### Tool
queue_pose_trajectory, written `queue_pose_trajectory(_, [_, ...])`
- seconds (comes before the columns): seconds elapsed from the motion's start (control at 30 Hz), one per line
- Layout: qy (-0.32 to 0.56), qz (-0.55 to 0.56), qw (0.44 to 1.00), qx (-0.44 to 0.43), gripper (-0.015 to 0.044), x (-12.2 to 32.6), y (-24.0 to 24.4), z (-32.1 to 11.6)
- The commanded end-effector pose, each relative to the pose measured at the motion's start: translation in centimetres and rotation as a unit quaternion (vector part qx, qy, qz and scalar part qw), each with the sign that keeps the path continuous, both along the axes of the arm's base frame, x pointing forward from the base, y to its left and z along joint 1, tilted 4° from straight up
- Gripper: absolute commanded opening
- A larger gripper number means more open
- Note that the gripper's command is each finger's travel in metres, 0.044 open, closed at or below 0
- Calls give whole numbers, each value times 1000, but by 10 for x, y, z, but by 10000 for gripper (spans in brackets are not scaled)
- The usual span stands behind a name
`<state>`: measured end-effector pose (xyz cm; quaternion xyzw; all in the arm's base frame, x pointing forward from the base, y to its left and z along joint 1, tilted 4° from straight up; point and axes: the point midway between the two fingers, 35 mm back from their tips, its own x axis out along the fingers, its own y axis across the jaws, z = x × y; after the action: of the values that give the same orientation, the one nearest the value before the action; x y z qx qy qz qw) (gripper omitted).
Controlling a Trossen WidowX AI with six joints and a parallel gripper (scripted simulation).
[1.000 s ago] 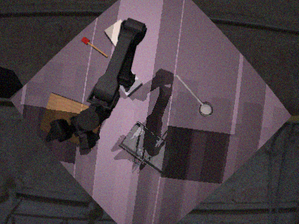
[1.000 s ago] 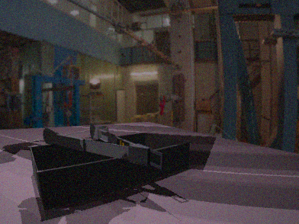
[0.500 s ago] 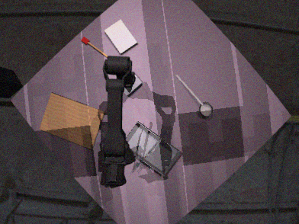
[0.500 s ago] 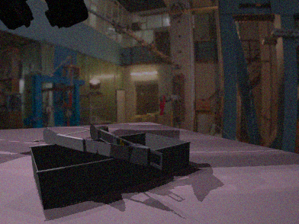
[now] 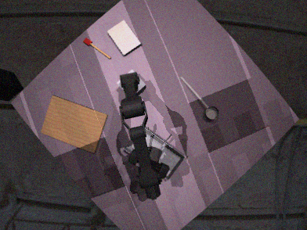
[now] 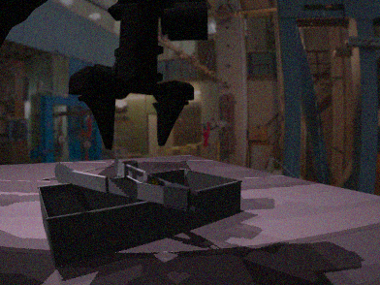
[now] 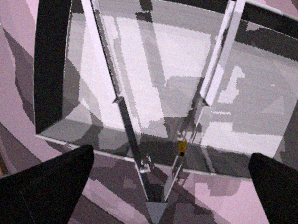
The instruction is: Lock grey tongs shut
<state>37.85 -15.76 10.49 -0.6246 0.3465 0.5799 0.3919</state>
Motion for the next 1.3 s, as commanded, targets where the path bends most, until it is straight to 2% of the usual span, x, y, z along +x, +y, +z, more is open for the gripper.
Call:
queue_pose_trajectory(0.0, [-4, 8, 1000, 3, 440, -1, -1, 4])
queue_pose_trajectory(0.4, [-4, 8, 1000, 3, 440, -8, -3, 0])
queue_pose_trajectory(1.27, [-4, 8, 1000, 3, 440, -1, -3, -42])
